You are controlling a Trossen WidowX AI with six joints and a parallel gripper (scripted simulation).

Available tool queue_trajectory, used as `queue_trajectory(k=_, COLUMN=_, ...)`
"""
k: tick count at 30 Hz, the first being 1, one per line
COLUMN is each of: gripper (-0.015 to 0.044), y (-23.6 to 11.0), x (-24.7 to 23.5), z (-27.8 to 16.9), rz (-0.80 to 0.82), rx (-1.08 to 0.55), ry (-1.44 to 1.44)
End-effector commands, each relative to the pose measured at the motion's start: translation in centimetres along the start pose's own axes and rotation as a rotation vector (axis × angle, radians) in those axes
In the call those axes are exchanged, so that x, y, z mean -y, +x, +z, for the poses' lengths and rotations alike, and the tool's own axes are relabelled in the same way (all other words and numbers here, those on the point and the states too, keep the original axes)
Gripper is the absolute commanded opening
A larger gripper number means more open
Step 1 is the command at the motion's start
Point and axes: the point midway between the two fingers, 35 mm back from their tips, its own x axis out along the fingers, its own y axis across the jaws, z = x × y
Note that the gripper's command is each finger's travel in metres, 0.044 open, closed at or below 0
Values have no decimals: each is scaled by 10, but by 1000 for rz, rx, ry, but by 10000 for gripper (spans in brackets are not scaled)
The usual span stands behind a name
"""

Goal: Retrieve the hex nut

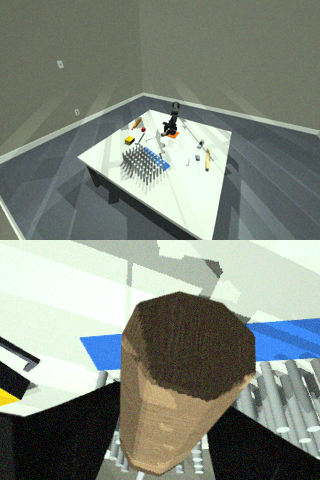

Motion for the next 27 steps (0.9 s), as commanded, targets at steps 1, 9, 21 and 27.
queue_trajectory(k=1, gripper=0, y=-4, x=4, z=5, rz=-10, rx=-24, ry=-108)
queue_trajectory(k=9, gripper=0, y=-11, x=12, z=20, rz=-26, rx=-61, ry=-351)
queue_trajectory(k=21, gripper=0, y=18, x=19, z=33, rz=-27, rx=-62, ry=-357)
queue_trajectory(k=27, gripper=0, y=45, x=22, z=46, rz=-28, rx=-63, ry=-356)
